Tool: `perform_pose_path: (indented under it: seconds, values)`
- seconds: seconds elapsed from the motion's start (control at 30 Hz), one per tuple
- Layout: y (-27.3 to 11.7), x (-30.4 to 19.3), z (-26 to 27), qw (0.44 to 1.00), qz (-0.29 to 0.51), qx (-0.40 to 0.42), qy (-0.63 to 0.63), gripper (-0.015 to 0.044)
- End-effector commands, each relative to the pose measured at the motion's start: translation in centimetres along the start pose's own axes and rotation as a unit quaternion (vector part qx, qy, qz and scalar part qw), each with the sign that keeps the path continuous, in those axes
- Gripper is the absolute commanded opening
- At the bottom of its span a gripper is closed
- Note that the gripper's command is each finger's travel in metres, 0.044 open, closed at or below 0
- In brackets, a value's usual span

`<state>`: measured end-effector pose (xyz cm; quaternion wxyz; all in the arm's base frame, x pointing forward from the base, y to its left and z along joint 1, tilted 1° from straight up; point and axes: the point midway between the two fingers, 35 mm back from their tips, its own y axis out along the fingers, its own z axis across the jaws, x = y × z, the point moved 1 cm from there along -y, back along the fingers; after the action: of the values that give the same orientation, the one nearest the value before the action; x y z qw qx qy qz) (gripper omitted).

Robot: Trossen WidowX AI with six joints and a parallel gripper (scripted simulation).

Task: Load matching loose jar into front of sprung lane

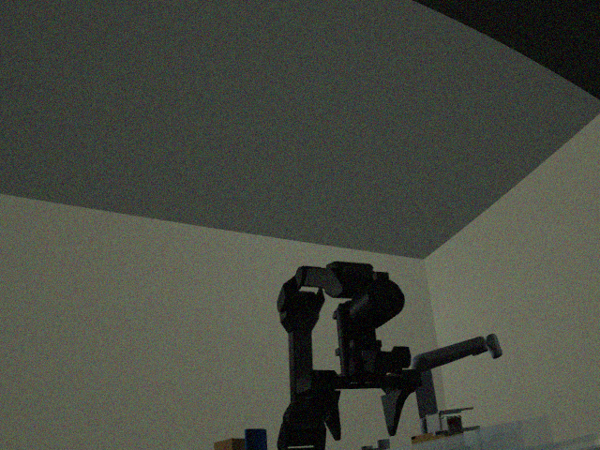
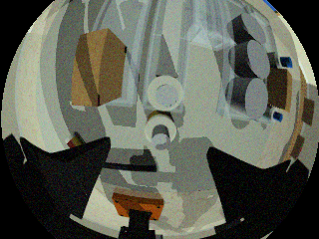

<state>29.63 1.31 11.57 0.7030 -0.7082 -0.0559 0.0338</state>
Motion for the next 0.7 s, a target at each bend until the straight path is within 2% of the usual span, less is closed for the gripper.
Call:
perform_pose_path:
  seconds: [0.0, 0.67]
  values:
    - [0.6, -0.1, 0.0, 1.0, -0.003, -0.003, 0.002, 0.044]
    - [4.1, -0.1, -0.1, 1.0, -0.003, -0.003, 0.002, 0.044]
